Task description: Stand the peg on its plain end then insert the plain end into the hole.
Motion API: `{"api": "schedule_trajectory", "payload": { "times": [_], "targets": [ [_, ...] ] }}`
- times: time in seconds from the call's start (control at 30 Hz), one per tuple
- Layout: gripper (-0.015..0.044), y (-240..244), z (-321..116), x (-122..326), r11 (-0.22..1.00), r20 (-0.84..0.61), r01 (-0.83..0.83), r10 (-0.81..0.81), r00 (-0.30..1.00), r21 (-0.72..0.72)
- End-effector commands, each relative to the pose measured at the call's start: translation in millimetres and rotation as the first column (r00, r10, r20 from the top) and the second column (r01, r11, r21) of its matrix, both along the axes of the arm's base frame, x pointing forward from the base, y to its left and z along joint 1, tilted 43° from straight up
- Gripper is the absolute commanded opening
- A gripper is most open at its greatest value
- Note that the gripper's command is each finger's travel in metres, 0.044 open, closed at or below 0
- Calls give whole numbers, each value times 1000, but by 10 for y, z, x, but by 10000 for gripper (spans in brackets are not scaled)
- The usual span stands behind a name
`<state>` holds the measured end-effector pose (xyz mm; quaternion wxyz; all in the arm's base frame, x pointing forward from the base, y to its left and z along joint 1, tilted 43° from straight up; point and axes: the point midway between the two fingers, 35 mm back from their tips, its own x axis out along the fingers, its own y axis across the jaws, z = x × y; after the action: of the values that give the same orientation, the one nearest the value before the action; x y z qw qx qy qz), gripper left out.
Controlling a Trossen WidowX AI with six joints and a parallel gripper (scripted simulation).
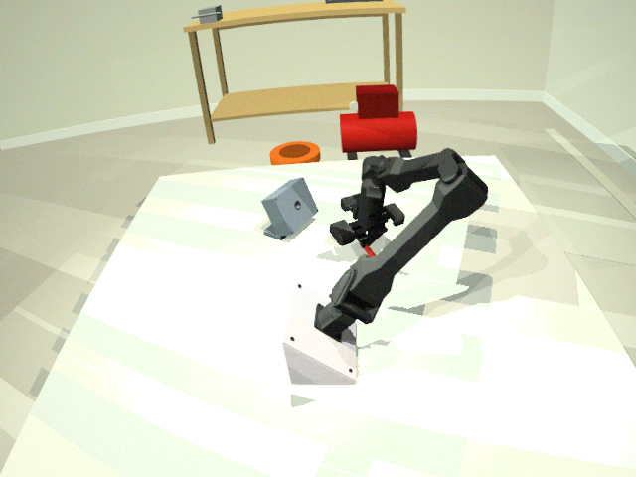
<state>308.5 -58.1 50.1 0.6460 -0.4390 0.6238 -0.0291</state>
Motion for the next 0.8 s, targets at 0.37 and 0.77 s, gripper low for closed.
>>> {"api": "schedule_trajectory", "payload": {
  "times": [0.37, 0.77],
  "targets": [
    [49, 24, 64, -71, 994, 76, -83, 78, 994, 64],
    [49, 35, 122, -126, 982, 144, -151, 134, 980, 110]
  ]
}}
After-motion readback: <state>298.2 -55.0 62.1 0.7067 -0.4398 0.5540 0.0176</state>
